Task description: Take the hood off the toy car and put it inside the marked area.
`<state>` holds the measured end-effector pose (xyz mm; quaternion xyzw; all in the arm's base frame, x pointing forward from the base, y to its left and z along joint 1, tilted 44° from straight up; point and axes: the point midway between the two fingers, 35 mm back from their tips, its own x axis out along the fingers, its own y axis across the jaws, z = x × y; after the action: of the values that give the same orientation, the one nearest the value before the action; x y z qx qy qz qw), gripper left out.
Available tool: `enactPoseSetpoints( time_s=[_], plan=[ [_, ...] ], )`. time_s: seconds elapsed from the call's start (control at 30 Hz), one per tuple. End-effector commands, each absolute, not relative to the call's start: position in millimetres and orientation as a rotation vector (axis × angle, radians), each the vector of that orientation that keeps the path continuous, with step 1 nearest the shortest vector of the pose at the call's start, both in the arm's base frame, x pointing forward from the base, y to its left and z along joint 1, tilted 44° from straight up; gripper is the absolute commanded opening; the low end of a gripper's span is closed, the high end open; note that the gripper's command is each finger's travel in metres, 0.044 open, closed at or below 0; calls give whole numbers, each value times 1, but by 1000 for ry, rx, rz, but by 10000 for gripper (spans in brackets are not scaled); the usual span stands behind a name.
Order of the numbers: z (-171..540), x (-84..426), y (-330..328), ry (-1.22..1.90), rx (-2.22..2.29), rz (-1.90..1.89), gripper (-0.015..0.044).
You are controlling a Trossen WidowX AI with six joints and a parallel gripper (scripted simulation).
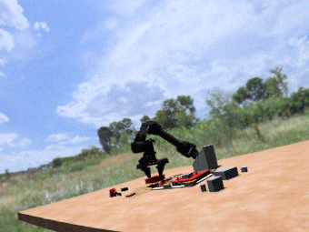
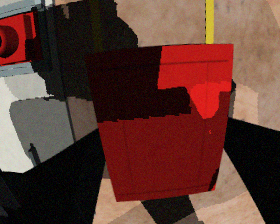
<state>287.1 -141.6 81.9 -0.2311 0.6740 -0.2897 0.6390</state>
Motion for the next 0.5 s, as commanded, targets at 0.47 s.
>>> enactPoseSetpoints(
  time_s=[0.47],
  plan=[
    [76,287,-148,1539,-533,-661,0]
  ],
)
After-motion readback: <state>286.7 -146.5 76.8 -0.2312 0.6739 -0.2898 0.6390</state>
